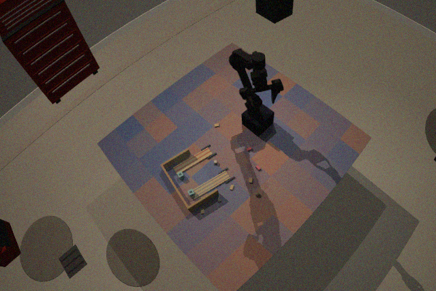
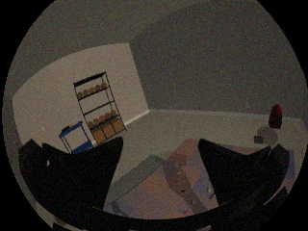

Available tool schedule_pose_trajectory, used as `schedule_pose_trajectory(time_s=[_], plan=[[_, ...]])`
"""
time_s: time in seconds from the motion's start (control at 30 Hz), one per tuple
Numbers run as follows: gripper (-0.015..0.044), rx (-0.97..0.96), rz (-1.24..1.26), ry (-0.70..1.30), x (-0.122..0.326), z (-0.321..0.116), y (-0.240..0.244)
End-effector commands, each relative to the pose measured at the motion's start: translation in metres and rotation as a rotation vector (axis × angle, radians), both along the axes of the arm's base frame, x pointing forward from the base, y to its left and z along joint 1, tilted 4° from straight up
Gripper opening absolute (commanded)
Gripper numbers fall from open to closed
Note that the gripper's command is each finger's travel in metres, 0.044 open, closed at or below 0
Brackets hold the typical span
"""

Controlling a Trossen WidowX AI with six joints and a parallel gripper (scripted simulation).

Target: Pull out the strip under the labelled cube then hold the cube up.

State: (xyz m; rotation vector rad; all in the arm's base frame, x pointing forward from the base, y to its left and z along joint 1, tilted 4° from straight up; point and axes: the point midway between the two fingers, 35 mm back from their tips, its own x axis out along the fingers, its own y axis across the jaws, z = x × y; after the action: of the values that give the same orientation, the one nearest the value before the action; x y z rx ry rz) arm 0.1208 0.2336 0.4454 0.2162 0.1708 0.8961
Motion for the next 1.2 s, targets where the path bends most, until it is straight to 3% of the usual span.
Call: schedule_pose_trajectory(time_s=[0.0,0.2,0.4,0.7,1.17], plan=[[0.04,-0.089,-0.097,-0.004,0.035,-0.039,0.003],[0.04,-0.235,-0.271,0.02,0.1,-0.112,-0.017],[0.04,-0.369,-0.436,0.088,0.152,-0.19,-0.067],[0.04,-0.516,-0.655,0.256,0.177,-0.305,-0.172],[0.04,-0.524,-0.669,0.271,0.176,-0.313,-0.18]])
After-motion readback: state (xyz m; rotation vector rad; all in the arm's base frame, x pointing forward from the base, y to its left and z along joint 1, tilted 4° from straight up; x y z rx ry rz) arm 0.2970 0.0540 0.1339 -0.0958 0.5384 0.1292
